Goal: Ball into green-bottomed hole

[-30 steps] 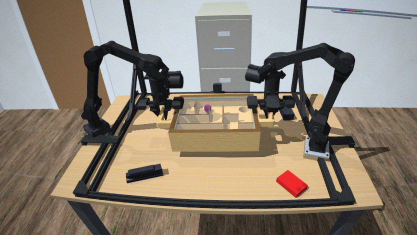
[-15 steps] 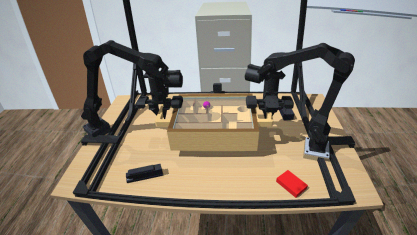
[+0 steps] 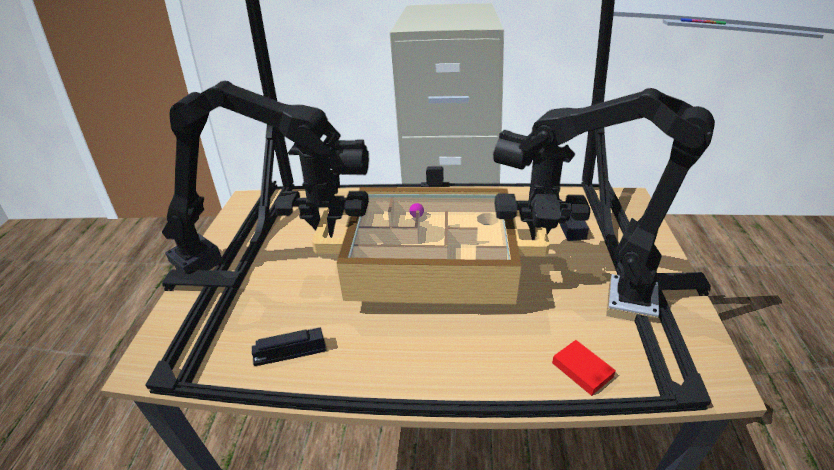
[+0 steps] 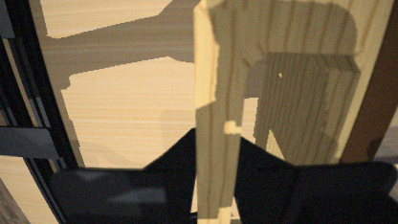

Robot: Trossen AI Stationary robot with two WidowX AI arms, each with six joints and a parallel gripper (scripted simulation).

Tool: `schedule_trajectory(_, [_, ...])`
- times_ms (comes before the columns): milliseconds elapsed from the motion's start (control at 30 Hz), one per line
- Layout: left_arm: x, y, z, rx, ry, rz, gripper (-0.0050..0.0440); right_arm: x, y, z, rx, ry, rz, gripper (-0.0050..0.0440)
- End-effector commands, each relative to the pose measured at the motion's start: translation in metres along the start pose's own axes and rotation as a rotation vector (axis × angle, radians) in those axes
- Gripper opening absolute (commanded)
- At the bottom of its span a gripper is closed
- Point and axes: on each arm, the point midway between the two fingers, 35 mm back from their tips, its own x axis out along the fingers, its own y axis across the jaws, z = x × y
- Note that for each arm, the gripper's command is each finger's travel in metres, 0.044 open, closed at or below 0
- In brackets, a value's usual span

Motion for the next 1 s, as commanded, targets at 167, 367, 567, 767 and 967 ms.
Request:
schedule_trajectory(167, [-0.005, -0.003, -0.002, -0.004, -0.010, 0.015, 0.0020, 0.003, 0.003, 0.001, -0.002, 0.012, -0.018, 0.0020])
schedule_trajectory(367, [-0.009, -0.004, -0.002, -0.004, -0.011, 0.030, 0.0020, 0.007, 0.003, 0.001, -0.002, 0.014, -0.033, 0.0020])
schedule_trajectory(567, [-0.009, -0.004, -0.001, -0.004, -0.006, 0.028, 0.0020, 0.006, 0.003, 0.001, -0.002, 0.009, -0.032, 0.0020])
schedule_trajectory(767, [-0.003, -0.002, -0.001, -0.004, 0.002, 0.002, 0.0020, 0.001, 0.002, 0.001, -0.002, 0.001, -0.005, 0.0020])
schedule_trajectory(967, [0.002, -0.001, -0.001, -0.004, 0.010, -0.019, 0.0020, -0.004, 0.001, 0.000, -0.002, -0.008, 0.016, 0.0020])
